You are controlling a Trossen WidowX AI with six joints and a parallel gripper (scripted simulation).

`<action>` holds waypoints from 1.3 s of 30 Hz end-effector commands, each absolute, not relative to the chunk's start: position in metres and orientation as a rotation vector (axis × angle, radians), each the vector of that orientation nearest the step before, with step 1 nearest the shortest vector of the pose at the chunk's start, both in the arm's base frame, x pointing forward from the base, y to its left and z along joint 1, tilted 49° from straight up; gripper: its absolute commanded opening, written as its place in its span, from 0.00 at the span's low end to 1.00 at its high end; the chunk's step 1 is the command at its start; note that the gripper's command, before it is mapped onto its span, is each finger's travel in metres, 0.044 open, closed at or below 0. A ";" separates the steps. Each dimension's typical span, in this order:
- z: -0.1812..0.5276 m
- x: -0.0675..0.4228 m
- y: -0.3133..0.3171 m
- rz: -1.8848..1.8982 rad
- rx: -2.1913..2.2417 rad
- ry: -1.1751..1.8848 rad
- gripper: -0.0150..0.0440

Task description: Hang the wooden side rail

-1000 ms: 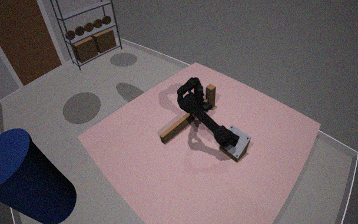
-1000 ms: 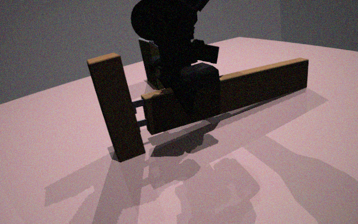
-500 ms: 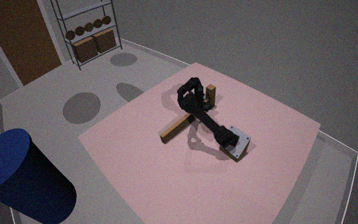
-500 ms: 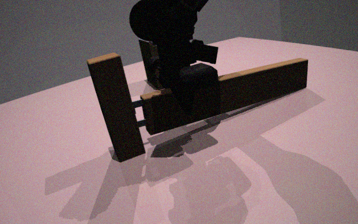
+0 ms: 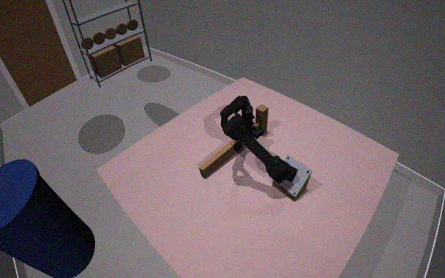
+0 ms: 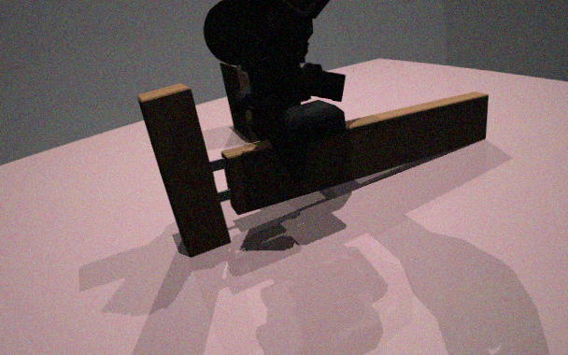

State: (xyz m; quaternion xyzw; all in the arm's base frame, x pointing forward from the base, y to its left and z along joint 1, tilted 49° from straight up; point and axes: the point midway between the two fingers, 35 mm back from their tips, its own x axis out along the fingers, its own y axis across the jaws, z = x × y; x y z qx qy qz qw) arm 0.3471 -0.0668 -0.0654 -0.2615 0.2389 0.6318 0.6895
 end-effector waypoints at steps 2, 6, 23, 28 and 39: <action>-0.065 0.347 -0.072 1.405 -0.589 0.536 0.25; -0.066 0.347 -0.072 1.405 -0.589 0.536 0.25; -0.067 0.348 -0.073 1.405 -0.589 0.536 0.25; -0.067 0.347 -0.074 1.405 -0.589 0.536 0.25; -0.068 0.347 -0.074 1.405 -0.589 0.536 0.25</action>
